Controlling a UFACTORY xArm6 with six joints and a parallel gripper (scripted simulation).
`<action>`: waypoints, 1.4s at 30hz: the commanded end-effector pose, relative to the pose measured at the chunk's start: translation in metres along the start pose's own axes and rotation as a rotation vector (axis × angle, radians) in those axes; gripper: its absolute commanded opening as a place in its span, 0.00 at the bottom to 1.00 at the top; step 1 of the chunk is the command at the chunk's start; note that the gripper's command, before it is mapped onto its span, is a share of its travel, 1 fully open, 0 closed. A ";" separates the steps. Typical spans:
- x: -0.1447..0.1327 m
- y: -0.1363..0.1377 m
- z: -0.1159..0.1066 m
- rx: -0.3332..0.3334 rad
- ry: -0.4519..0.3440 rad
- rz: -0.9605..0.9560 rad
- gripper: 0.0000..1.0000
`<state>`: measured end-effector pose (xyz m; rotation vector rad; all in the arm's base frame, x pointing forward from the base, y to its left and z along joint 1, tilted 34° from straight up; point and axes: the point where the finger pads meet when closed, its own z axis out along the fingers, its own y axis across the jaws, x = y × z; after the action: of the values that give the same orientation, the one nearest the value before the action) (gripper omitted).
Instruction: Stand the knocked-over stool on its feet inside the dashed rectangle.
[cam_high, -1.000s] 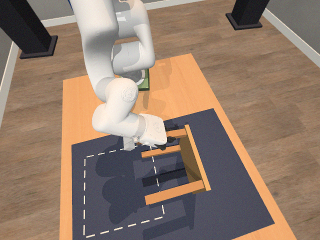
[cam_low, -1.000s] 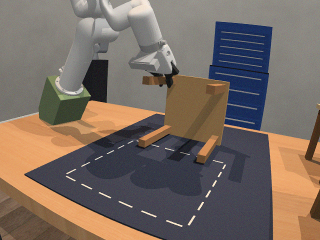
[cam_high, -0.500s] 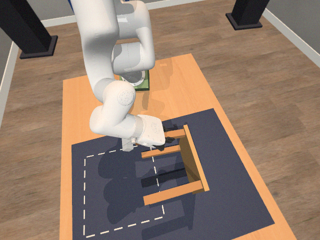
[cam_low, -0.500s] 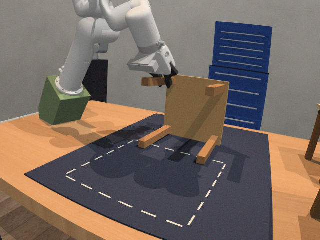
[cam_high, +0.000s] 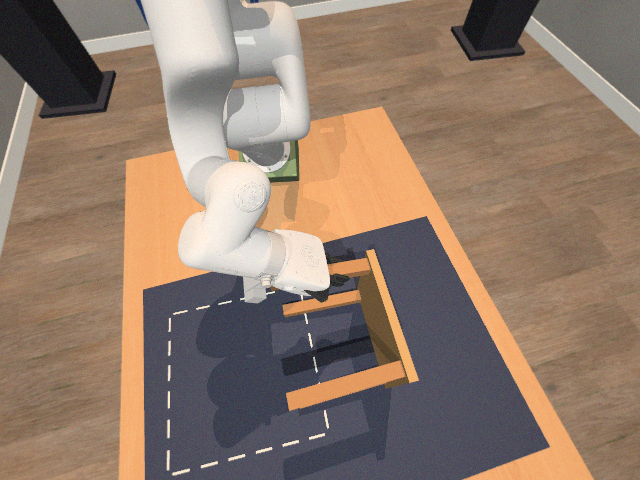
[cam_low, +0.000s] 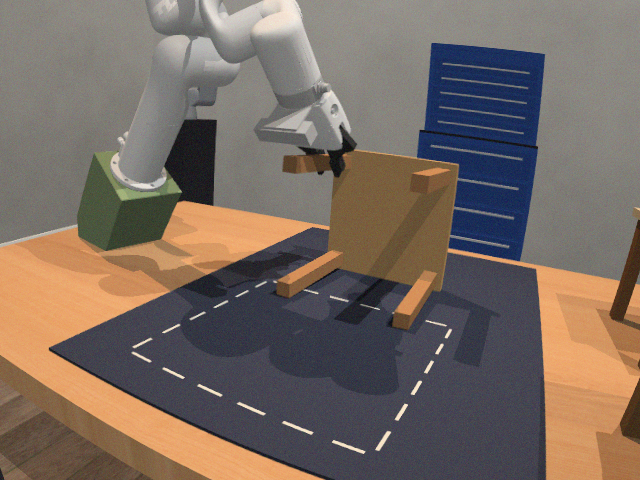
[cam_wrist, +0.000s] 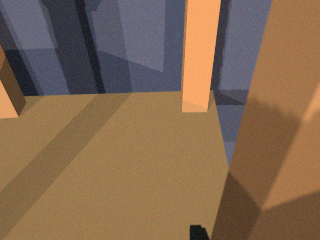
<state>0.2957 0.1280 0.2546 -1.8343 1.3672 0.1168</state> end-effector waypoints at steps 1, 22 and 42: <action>-0.001 -0.001 -0.001 0.002 0.000 -0.002 0.28; -0.001 -0.001 -0.001 0.002 0.000 -0.002 0.56; -0.001 -0.001 -0.006 0.002 0.000 -0.002 0.56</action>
<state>0.2949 0.1271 0.2557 -1.8347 1.3668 0.1176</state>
